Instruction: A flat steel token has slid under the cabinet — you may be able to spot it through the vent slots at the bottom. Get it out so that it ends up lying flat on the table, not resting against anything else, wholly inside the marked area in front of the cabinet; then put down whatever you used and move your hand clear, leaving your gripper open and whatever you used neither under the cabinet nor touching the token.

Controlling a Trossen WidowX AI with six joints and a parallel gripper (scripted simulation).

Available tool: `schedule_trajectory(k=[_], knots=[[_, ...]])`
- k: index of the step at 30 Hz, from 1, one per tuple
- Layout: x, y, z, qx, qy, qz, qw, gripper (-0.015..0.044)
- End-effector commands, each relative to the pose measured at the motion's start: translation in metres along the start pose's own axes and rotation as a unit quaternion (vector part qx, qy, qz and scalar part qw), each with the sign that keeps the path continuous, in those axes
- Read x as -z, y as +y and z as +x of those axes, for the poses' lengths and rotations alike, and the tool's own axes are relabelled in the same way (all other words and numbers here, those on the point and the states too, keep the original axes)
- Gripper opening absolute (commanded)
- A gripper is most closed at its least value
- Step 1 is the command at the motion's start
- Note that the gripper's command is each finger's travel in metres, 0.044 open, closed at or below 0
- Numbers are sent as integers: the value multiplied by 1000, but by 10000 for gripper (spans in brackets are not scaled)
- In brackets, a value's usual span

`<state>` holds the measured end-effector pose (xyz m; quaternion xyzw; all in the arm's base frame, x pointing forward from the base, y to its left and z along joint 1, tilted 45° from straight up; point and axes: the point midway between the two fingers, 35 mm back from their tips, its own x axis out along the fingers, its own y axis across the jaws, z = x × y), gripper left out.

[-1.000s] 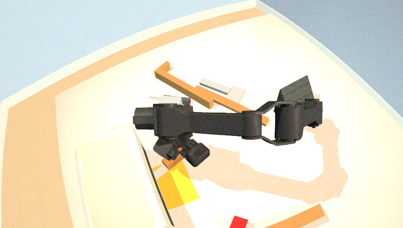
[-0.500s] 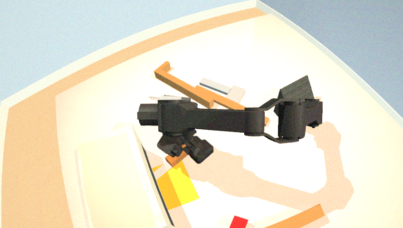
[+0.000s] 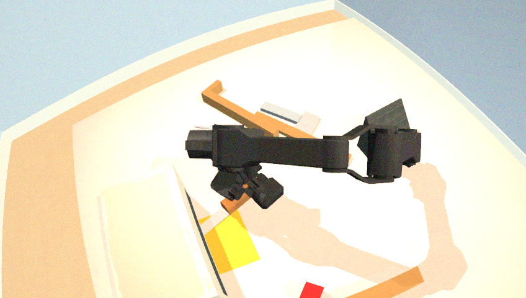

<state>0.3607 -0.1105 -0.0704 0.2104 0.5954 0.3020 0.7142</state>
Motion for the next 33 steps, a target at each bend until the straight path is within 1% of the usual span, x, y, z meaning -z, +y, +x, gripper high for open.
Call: schedule_trajectory(k=[1, 33], knots=[[5, 0, 1, -1, 0, 0, 1000, 0], [43, -2, 1, -1, 1, 1, 1000, 0]])
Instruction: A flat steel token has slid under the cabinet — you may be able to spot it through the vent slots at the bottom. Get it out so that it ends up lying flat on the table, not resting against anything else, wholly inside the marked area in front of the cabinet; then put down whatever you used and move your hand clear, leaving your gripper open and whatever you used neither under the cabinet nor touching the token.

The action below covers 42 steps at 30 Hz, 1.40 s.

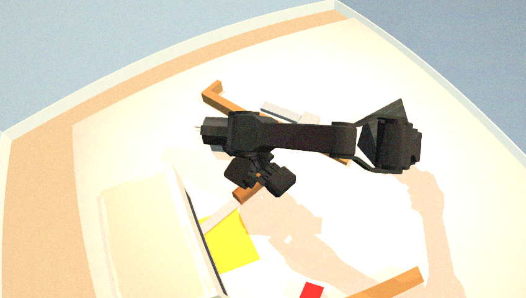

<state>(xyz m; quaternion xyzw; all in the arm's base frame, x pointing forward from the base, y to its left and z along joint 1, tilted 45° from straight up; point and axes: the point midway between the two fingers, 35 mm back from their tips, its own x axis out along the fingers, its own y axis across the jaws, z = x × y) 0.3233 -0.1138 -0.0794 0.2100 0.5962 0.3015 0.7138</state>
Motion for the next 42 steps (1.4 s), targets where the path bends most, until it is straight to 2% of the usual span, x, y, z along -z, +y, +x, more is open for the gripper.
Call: schedule_trajectory(k=[1, 42], knots=[[6, 0, 1, -1, 0, 1, 1000, 0], [67, -3, 1, -1, 2, 2, 1000, 0]])
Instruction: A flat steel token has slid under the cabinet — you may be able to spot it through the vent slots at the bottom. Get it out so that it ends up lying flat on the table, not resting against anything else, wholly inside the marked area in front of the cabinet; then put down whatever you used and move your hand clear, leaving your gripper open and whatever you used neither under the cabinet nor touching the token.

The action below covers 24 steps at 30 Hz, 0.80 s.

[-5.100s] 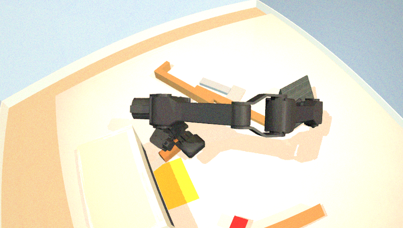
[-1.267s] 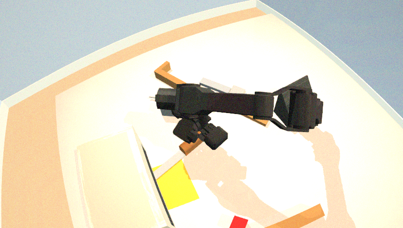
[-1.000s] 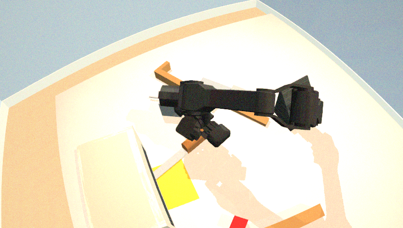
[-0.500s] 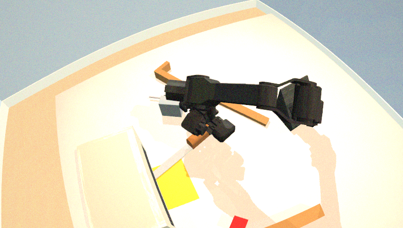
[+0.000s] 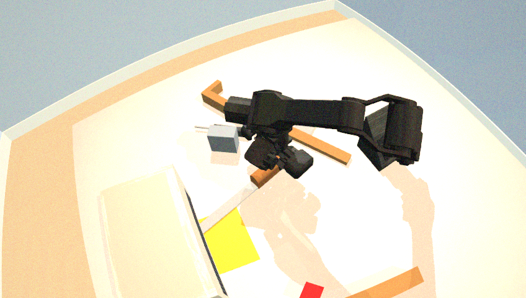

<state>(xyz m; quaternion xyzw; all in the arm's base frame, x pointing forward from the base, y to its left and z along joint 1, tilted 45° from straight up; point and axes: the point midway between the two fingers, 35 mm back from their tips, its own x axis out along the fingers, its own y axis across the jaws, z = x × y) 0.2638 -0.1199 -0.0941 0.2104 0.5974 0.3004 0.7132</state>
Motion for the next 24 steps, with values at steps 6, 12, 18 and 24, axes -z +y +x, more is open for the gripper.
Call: schedule_trajectory(k=[6, 12, 18, 24], knots=[[16, 0, 1, -1, 1, 1, 1000, 0], [27, -1, 1, -1, 1, 1, 1000, 0], [39, -2, 1, -1, 2, 1, 1000, 0], [49, -3, 1, -1, 2, 1, 1000, 0]])
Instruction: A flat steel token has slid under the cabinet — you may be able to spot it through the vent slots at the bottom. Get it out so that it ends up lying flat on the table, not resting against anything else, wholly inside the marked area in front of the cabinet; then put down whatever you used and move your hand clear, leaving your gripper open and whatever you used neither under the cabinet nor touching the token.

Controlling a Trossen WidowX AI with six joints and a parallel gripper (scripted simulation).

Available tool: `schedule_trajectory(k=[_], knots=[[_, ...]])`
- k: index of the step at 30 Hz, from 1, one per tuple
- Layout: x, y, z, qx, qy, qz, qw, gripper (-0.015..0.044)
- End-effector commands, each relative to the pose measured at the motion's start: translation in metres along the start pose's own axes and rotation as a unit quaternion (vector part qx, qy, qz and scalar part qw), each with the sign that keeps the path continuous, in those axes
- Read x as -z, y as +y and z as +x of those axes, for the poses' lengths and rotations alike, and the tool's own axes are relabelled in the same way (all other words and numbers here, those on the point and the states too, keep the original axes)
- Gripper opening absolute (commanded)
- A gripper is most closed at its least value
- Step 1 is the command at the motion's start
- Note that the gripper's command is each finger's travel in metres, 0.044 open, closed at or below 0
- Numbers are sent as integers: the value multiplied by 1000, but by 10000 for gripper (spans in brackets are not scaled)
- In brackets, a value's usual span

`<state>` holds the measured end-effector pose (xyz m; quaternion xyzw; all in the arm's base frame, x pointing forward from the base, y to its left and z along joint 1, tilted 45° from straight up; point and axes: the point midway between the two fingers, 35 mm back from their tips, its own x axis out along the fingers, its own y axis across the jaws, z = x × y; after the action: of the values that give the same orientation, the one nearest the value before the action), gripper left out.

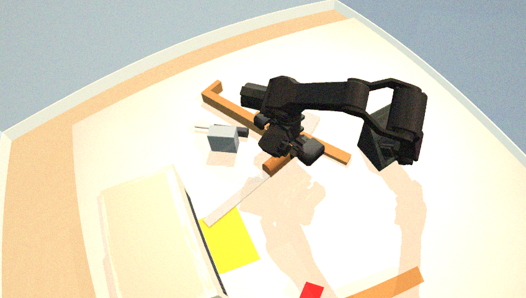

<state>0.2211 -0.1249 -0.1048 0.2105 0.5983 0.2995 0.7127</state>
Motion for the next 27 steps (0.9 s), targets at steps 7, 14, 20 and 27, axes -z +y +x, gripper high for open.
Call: schedule_trajectory(k=[7, 14, 20, 27], knots=[[2, 0, -1, 0, 0, -7, 1000, 0], [2, 0, -2, -1, 0, -33, 999, 0], [1, 0, -2, -1, 1, -56, 998, 0], [1, 0, -3, -1, 1, -83, 997, 0]])
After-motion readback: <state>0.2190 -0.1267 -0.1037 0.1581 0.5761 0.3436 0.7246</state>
